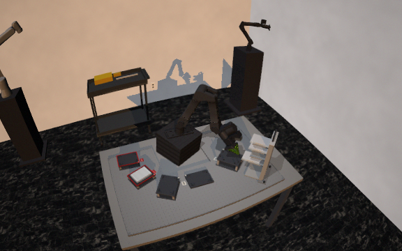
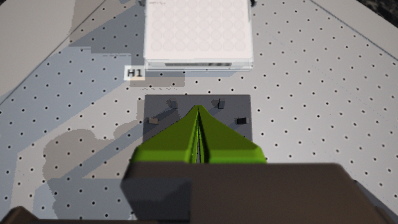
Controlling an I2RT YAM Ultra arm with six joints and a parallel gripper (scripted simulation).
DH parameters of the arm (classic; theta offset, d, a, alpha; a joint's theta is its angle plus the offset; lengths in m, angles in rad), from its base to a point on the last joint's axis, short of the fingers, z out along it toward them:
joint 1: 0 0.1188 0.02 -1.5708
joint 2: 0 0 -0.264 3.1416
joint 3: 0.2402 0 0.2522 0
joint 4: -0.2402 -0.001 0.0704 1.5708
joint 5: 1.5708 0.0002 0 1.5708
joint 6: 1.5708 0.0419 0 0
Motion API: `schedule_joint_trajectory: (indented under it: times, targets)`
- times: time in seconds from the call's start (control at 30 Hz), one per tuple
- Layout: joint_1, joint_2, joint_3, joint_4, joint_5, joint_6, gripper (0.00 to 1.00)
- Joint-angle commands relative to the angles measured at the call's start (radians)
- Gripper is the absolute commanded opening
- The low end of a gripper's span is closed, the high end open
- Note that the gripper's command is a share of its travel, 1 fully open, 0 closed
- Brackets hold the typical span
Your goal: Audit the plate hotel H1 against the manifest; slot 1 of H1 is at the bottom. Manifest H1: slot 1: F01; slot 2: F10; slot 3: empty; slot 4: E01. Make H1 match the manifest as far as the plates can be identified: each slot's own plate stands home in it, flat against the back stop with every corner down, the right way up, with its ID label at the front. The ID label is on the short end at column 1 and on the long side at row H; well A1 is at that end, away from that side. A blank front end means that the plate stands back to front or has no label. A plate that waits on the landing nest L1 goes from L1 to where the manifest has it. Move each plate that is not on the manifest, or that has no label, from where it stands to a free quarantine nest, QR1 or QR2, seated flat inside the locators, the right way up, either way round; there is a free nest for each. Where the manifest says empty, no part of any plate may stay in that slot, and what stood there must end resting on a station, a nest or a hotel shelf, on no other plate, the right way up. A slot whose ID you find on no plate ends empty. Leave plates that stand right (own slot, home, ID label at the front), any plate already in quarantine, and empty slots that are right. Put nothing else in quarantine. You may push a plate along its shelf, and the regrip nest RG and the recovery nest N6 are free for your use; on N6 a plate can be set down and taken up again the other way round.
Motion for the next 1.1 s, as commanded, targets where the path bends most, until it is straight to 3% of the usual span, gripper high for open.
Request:
schedule_joint_trajectory:
  times: [0.0,1.07]
  targets:
    - [0.0,-0.005,0.017,0.003,-0.001,-0.002,0.0]
    - [-0.011,0.033,0.1,-0.04,-0.009,-0.009,0.0]
